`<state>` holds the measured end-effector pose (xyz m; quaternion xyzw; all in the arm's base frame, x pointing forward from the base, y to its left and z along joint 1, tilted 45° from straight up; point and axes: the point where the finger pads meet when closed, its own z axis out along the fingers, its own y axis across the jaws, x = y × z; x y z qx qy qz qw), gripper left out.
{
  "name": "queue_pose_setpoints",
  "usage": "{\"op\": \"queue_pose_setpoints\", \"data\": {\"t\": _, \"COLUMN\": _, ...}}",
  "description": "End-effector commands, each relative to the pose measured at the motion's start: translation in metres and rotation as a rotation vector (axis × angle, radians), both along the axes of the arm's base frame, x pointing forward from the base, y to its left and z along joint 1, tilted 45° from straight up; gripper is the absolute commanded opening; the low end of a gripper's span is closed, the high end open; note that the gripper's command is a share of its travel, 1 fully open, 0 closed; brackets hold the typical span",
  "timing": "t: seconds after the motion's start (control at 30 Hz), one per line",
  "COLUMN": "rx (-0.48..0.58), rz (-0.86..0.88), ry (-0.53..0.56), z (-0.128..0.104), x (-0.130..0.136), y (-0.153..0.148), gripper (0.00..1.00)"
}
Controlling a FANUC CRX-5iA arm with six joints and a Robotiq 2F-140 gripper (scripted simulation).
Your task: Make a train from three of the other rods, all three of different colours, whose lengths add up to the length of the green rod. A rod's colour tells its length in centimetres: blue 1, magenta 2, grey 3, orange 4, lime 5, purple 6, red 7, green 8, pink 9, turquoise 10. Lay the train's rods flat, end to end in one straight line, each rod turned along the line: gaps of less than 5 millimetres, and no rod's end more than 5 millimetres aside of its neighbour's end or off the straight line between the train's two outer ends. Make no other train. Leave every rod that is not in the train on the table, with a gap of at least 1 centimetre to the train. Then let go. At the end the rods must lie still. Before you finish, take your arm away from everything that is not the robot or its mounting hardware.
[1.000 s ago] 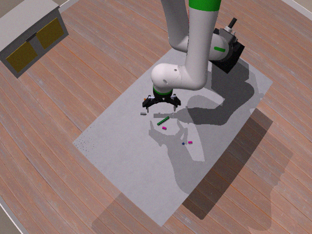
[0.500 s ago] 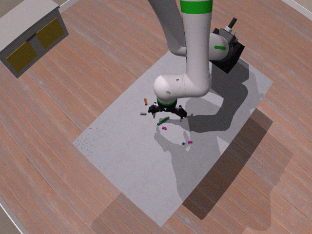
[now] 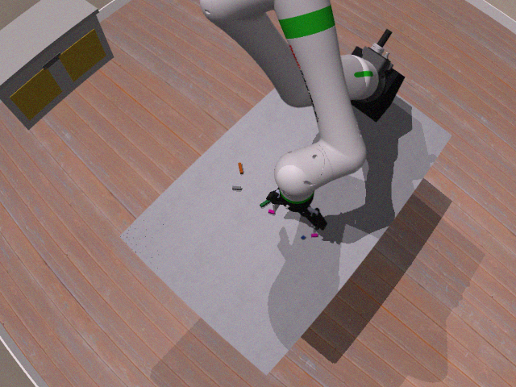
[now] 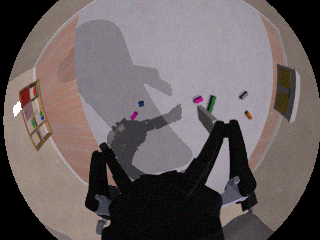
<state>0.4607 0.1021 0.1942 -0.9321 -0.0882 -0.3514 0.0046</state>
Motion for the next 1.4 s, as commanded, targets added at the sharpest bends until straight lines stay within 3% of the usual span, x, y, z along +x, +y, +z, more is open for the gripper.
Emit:
{"op": "queue_pose_setpoints", "data": {"t": 0.0, "rx": 0.046, "rz": -0.152, "ry": -0.052, "z": 0.011, "x": 0.0, "y": 0.034, "gripper": 1.0}}
{"op": "queue_pose_setpoints", "data": {"t": 0.23, "rx": 0.091, "rz": -0.195, "ry": -0.064, "z": 0.017, "x": -0.002, "y": 0.05, "gripper": 1.0}}
{"op": "queue_pose_setpoints", "data": {"t": 0.27, "rx": 0.091, "rz": -0.195, "ry": -0.064, "z": 0.017, "x": -0.002, "y": 0.05, "gripper": 0.15}}
{"op": "queue_pose_setpoints", "data": {"t": 1.37, "rx": 0.091, "rz": -0.195, "ry": -0.064, "z": 0.017, "x": -0.002, "y": 0.05, "gripper": 0.15}}
